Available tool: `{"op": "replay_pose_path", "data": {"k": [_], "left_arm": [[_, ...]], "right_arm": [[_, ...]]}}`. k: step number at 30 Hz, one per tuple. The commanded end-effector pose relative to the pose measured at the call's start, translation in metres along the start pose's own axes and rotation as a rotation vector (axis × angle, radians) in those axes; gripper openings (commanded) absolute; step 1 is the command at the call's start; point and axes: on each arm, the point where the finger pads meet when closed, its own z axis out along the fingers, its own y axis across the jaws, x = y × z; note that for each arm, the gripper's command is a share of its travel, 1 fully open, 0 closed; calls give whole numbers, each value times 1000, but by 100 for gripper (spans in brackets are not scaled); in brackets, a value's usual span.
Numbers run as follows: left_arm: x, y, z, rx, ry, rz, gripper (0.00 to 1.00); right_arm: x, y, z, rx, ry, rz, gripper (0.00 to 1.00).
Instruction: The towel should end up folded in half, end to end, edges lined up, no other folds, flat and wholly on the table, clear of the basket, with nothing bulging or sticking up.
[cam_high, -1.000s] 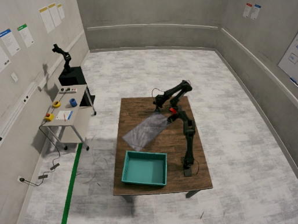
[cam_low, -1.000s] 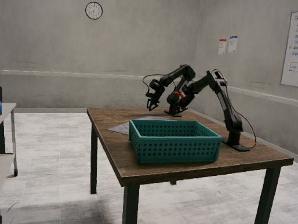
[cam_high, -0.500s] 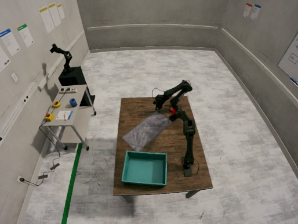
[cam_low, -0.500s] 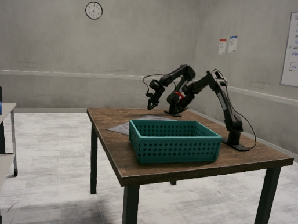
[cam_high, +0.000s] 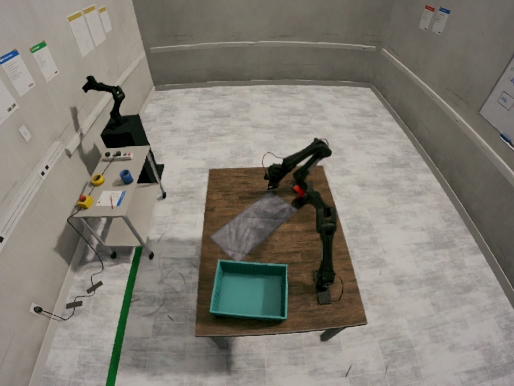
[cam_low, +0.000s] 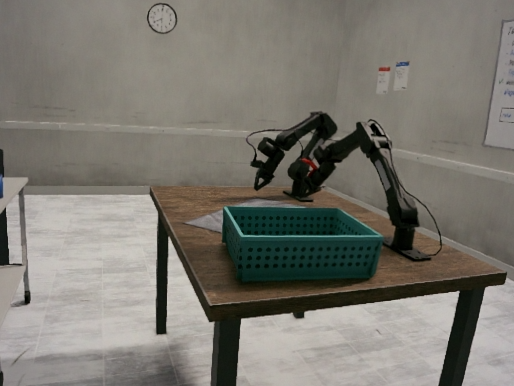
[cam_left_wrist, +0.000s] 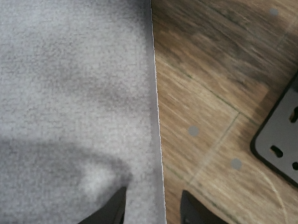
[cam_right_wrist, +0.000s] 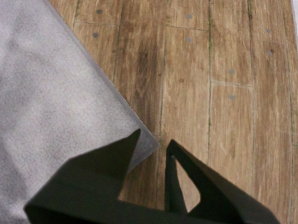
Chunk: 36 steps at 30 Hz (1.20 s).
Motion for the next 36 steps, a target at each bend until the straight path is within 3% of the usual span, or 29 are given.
{"op": "replay_pose_path", "data": {"k": [1,2,3,6,7,10,11,12,15,16,24,25,36], "left_arm": [[4,6,11,-12,2,-3,34],[-8,2,6,0,-23,-14,34],[13,6,18,-13,5,9,34],[6,5,14,-6,-10,2,34],[22,1,26,-19,11,1,34],[3,-5,17,0,-28,-12,34],[26,3,31,-2,23,0,34],[16,2,21,9,2,-8,34],[23,3,29,1,18,-1,34],[6,-2,23,11,-20,-15,34],[23,6,33,-12,-1,6,34],[11,1,32,0,-26,-25,34],[11,1,32,1,-25,-21,34]], "right_arm": [[7,-3,9,15,8,6,34],[7,-3,9,15,8,7,34],[14,-6,17,12,26,12,34],[8,-3,14,8,11,13,34],[23,-7,26,12,25,-9,34],[23,-6,26,12,25,-9,34],[26,-7,31,12,25,-9,34],[26,-7,31,12,25,-9,34],[21,-5,29,8,15,-7,34],[12,-1,26,-3,-5,-3,34],[20,-4,34,6,15,10,34],[25,-6,37,7,19,5,34],[24,-5,38,9,12,2,34]]}}
